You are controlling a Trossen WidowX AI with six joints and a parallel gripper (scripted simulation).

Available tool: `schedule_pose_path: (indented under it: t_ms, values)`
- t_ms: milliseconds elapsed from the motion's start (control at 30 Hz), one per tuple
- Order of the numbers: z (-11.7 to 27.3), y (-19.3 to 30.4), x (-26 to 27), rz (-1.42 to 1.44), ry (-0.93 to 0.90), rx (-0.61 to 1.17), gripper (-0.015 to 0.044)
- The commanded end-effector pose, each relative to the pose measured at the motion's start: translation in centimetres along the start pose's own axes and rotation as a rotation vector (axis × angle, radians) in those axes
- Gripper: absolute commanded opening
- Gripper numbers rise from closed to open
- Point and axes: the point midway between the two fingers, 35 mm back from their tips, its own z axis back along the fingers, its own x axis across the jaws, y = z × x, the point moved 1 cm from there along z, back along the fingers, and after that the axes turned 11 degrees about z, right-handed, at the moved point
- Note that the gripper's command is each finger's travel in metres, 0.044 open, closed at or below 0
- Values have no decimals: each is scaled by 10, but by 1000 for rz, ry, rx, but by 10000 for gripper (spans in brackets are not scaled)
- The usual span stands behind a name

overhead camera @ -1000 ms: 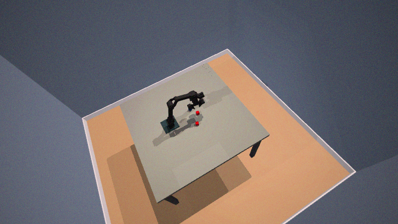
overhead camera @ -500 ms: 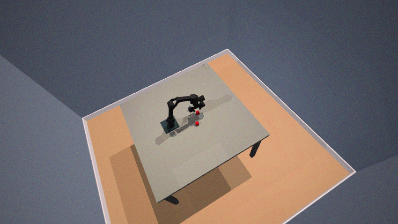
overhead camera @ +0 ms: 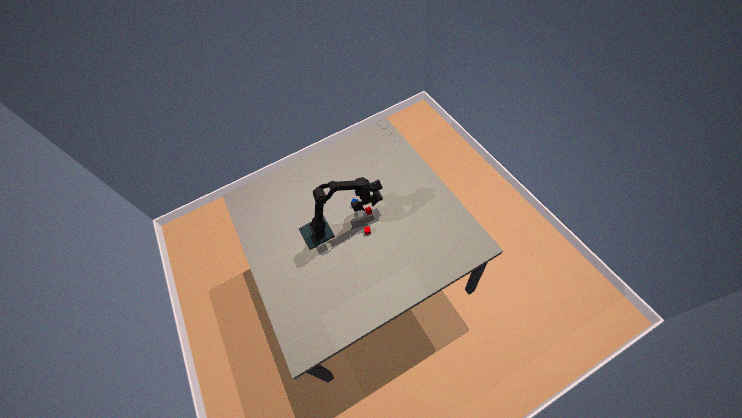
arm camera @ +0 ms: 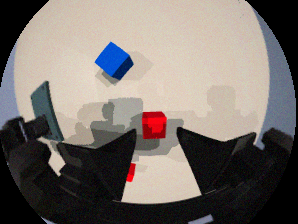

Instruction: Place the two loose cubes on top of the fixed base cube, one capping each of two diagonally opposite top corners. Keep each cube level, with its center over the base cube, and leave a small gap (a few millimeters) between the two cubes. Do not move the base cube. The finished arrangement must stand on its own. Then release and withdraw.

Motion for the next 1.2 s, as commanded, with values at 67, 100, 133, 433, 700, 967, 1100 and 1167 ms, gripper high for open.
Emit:
schedule_pose_path:
  t_ms: [67,100,133,433,700,967,1100,1167]
  values:
    - [-15,0,2,3,-12,1,265]
    - [-16,0,2,3,-12,1,265]
    - [-18,0,2,3,-12,1,265]
    - [-25,0,2,3,-12,1,212]
    - [-25,0,2,3,-10,2,105]
    - [-9,-2,-10,20,59,9,105]
    - [-5,-2,-10,19,56,8,105]
    - [-2,-2,-10,19,54,8,105]
